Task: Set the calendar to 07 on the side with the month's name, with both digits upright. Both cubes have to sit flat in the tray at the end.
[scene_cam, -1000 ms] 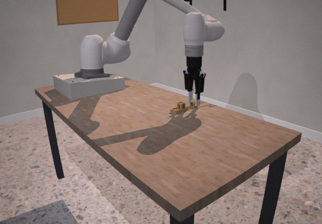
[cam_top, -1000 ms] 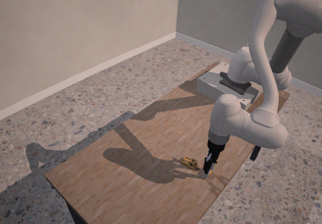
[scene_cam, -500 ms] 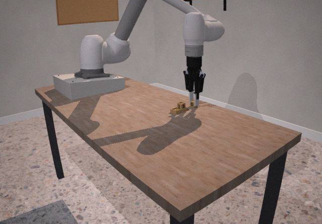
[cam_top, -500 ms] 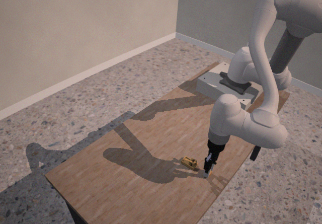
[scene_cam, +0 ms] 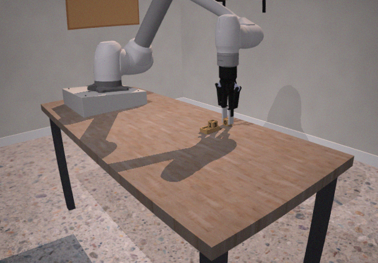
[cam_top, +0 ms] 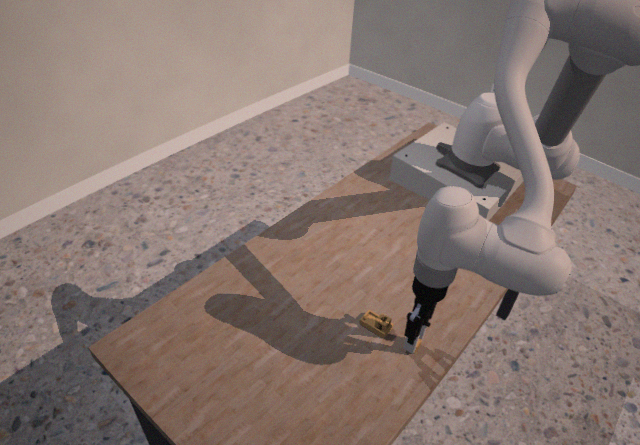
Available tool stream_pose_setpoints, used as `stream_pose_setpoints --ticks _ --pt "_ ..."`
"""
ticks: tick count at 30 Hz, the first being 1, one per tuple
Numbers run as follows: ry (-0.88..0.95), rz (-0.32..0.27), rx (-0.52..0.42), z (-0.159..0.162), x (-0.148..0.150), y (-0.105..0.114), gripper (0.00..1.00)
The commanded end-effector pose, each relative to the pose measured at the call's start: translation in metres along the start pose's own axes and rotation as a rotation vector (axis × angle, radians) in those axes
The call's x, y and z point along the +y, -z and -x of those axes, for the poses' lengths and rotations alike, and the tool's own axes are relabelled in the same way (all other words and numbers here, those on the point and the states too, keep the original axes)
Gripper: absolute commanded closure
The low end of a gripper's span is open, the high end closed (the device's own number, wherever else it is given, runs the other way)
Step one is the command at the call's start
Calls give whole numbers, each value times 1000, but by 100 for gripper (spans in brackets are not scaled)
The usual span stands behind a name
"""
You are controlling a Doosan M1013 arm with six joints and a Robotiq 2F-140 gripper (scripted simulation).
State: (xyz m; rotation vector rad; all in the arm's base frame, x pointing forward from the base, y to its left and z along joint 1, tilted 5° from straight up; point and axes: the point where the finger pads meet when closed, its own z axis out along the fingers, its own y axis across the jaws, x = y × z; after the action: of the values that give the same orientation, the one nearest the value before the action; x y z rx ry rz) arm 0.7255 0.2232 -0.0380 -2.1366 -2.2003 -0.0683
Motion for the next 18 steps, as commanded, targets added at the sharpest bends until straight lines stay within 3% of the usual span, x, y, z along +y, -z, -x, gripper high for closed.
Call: stream_pose_setpoints --ticks 1,13,18 --pt "0 0 0 0 0 0 76" --pt "0 0 0 0 0 1 76" --pt "0 0 0 0 0 14 76"
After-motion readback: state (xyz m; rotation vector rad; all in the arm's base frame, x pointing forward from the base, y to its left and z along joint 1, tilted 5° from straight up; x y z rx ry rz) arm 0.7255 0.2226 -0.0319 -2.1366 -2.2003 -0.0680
